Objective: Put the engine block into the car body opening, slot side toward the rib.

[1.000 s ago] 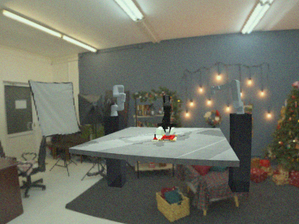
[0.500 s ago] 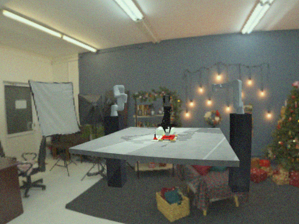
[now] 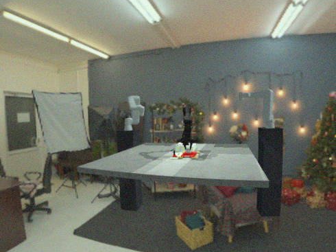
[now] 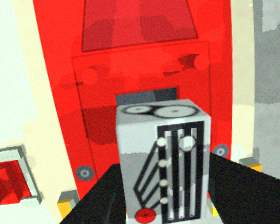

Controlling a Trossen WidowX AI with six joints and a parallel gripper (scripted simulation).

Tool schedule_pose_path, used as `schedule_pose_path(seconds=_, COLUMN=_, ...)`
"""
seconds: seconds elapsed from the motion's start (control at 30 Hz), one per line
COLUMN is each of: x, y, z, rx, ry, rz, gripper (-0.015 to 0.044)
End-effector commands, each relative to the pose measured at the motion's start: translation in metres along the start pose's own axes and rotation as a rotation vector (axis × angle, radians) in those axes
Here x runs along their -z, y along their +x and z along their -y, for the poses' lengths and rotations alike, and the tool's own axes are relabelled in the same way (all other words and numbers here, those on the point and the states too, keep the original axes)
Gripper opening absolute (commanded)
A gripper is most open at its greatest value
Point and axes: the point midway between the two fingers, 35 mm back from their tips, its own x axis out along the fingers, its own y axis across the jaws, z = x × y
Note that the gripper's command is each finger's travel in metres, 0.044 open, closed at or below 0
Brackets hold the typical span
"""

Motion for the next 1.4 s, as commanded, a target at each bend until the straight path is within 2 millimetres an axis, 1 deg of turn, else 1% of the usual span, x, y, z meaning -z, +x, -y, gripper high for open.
schedule_pose_path(seconds=0.0, x=0.001, y=0.0, z=-0.001, rx=-0.004, ry=-0.009, rz=-0.003, gripper=0.0159)
schedule_pose_path(seconds=0.27, x=0.001, y=0.001, z=0.0, rx=-0.004, ry=-0.125, rz=-0.002, gripper=0.0159)
schedule_pose_path(seconds=0.4, x=0.001, y=0.002, z=0.0, rx=-0.004, ry=-0.098, rz=-0.002, gripper=0.0159)
schedule_pose_path(seconds=0.6, x=0.001, y=0.003, z=0.0, rx=-0.004, ry=0.003, rz=-0.003, gripper=0.0159)
schedule_pose_path(seconds=0.93, x=0.001, y=0.007, z=0.0, rx=-0.004, ry=-0.046, rz=-0.003, gripper=0.0159)
schedule_pose_path(seconds=1.37, x=0.001, y=0.011, z=0.0, rx=-0.004, ry=-0.038, rz=-0.003, gripper=0.0159)
